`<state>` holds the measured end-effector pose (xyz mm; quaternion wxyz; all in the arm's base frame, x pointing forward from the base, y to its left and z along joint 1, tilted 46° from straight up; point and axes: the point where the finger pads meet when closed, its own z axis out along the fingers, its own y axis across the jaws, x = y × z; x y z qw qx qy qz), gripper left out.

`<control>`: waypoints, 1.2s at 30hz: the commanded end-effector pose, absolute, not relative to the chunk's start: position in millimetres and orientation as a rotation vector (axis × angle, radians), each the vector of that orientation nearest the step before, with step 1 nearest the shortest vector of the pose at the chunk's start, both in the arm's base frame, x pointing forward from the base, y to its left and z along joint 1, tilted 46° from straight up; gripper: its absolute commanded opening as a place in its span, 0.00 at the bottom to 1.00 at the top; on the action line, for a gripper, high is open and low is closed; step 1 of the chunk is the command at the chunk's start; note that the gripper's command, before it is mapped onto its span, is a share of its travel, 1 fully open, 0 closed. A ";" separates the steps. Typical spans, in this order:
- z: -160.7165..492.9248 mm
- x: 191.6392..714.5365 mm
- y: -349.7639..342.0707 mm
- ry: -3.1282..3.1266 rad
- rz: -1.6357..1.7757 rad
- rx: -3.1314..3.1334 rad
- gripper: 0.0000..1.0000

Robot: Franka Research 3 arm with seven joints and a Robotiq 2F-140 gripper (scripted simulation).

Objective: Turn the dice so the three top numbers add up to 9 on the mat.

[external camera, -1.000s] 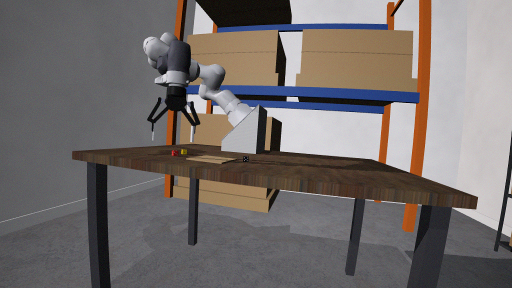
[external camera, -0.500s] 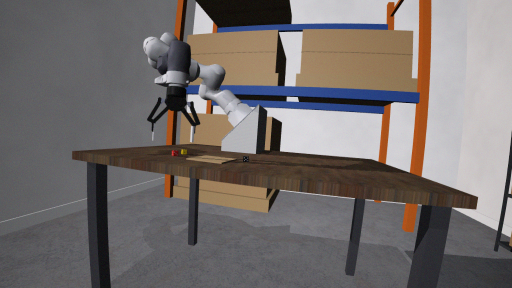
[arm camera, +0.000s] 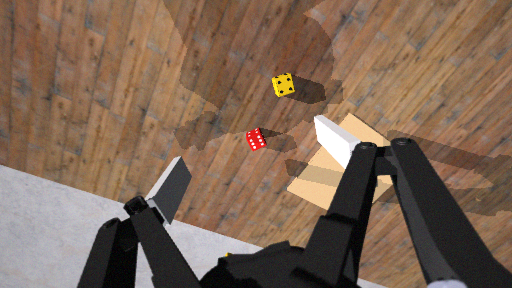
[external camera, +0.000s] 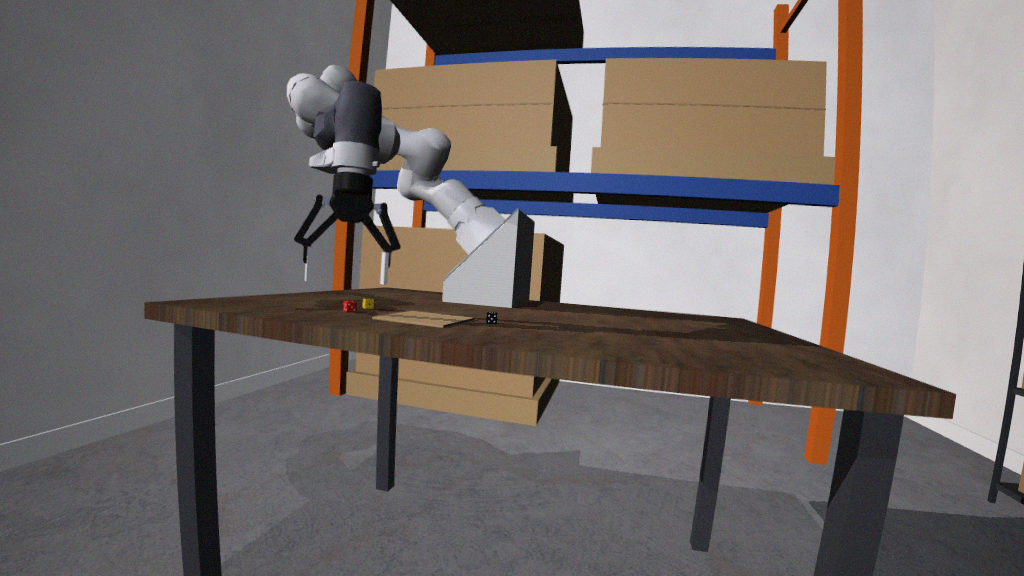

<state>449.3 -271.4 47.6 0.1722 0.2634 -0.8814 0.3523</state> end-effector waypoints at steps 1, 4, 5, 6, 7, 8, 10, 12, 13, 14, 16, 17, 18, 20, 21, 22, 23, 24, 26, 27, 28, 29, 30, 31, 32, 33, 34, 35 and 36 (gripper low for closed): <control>47.2 448.9 -271.0 -2.497 0.996 0.750 1.00; 46.4 448.9 -270.3 -2.497 0.996 0.750 1.00; 45.7 448.8 -269.6 -2.497 0.996 0.750 1.00; 44.7 448.8 -268.7 -2.497 0.996 0.750 1.00; 43.4 448.7 -267.4 -2.497 0.996 0.750 1.00; 41.8 448.7 -265.8 -2.497 0.996 0.750 1.00; 37.3 448.5 -261.4 -2.497 0.996 0.750 1.00; 31.4 448.2 -255.6 -2.497 0.996 0.750 1.00; 27.8 448.1 -252.1 -2.497 0.996 0.750 1.00; 23.9 447.9 -248.3 -2.497 0.996 0.750 1.00; 15.0 447.5 -239.6 -2.497 0.996 0.750 1.00; 15.0 447.5 -239.6 -2.497 0.996 0.750 1.00; 15.0 447.5 -239.6 -2.497 0.996 0.750 1.00; 5.0 447.1 -229.8 -2.497 0.996 0.750 1.00; -0.4 446.9 -224.5 -2.497 0.996 0.750 1.00; -6.0 446.6 -219.0 -2.497 0.996 0.750 1.00; -11.8 446.4 -213.3 -2.497 0.996 0.750 1.00; -17.8 446.2 -207.5 -2.497 0.996 0.750 1.00; -30.1 445.6 -195.4 -2.497 0.996 0.750 1.00; -36.4 445.4 -189.2 -2.497 0.996 0.750 1.00; -42.8 445.1 -183.0 -2.497 0.996 0.750 1.00; -49.2 444.8 -176.7 -2.497 0.996 0.750 1.00; -55.6 444.6 -170.4 -2.497 0.996 0.750 1.00; -62.0 444.3 -164.2 -2.497 0.996 0.750 1.00; -68.3 444.0 -158.0 -2.497 0.996 0.750 1.00; -74.5 443.8 -151.9 -2.497 0.996 0.750 1.00; -74.5 443.8 -151.9 -2.497 0.996 0.750 1.00; -74.5 443.8 -151.9 -2.497 0.996 0.750 1.00; -80.7 443.5 -145.9 -2.497 0.996 0.750 1.00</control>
